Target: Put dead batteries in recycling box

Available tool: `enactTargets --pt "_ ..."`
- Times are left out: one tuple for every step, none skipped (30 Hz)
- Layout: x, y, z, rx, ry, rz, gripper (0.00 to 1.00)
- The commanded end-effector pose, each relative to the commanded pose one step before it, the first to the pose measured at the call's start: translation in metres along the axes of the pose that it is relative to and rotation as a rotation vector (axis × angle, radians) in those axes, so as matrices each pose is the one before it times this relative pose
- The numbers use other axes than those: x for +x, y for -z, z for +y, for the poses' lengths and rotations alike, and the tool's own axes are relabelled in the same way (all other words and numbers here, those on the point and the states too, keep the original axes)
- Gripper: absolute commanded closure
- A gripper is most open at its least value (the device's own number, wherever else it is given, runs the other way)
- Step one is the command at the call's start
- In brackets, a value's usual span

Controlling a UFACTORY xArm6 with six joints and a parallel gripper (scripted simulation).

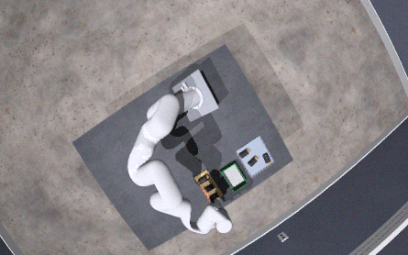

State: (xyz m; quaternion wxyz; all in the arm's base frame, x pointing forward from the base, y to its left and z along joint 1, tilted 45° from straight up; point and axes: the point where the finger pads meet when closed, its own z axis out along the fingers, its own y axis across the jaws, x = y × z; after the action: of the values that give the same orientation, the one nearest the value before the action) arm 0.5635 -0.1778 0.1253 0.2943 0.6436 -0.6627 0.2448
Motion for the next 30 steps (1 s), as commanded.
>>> enactTargets --pt "0.00049 0.01646 -0.00061 0.00254 -0.00107 0.00044 0.49" --pt "0.00000 0.00000 0.00000 0.00000 0.00000 0.00000 0.49" --pt "0.00000 0.00000 0.00000 0.00000 0.00000 0.00000 0.49" --pt "0.00000 0.00173 0.00000 0.00000 0.00000 0.00000 0.49" --pt "0.00000 0.00137 0.00000 0.00000 0.00000 0.00000 0.49" --pt "0.00000 0.00105 0.00000 0.00000 0.00000 0.00000 0.49" --pt "0.00000 0.00074 0.00000 0.00000 0.00000 0.00000 0.49" --pt "0.00000 0.00048 0.00000 0.00000 0.00000 0.00000 0.49" --pt "0.00000 0.00026 0.00000 0.00000 0.00000 0.00000 0.49" --pt "0.00000 0.00010 0.00000 0.00000 0.00000 0.00000 0.49" --pt "0.00000 0.00002 0.00000 0.00000 0.00000 0.00000 0.49" --pt "0.00000 0.00000 0.00000 0.00000 0.00000 0.00000 0.49" --pt "0.00000 0.00000 0.00000 0.00000 0.00000 0.00000 0.49" --pt "0.00000 0.00000 0.00000 0.00000 0.00000 0.00000 0.49" --pt "0.00000 0.00000 0.00000 0.00000 0.00000 0.00000 0.49" --pt "0.00000 0.00000 0.00000 0.00000 0.00000 0.00000 0.49" --pt "0.00000 0.00000 0.00000 0.00000 0.00000 0.00000 0.49" --pt "0.00000 0.00000 0.00000 0.00000 0.00000 0.00000 0.49" --pt "0.00000 0.00000 0.00000 0.00000 0.00000 0.00000 0.49" --pt "0.00000 0.00000 0.00000 0.00000 0.00000 0.00000 0.49" --pt "0.00000 0.00000 0.00000 0.00000 0.00000 0.00000 0.49" --pt "0.00000 0.00000 0.00000 0.00000 0.00000 0.00000 0.49" --pt "0.00000 0.00000 0.00000 0.00000 0.00000 0.00000 0.49" --pt "0.00000 0.00000 0.00000 0.00000 0.00000 0.00000 0.49" --pt "0.00000 0.00000 0.00000 0.00000 0.00000 0.00000 0.49" --pt "0.00000 0.00000 0.00000 0.00000 0.00000 0.00000 0.49" --pt "0.00000 0.00000 0.00000 0.00000 0.00000 0.00000 0.49" --pt "0.00000 0.00000 0.00000 0.00000 0.00000 0.00000 0.49" --pt "0.00000 0.00000 0.00000 0.00000 0.00000 0.00000 0.49" --pt "0.00000 0.00000 0.00000 0.00000 0.00000 0.00000 0.49"
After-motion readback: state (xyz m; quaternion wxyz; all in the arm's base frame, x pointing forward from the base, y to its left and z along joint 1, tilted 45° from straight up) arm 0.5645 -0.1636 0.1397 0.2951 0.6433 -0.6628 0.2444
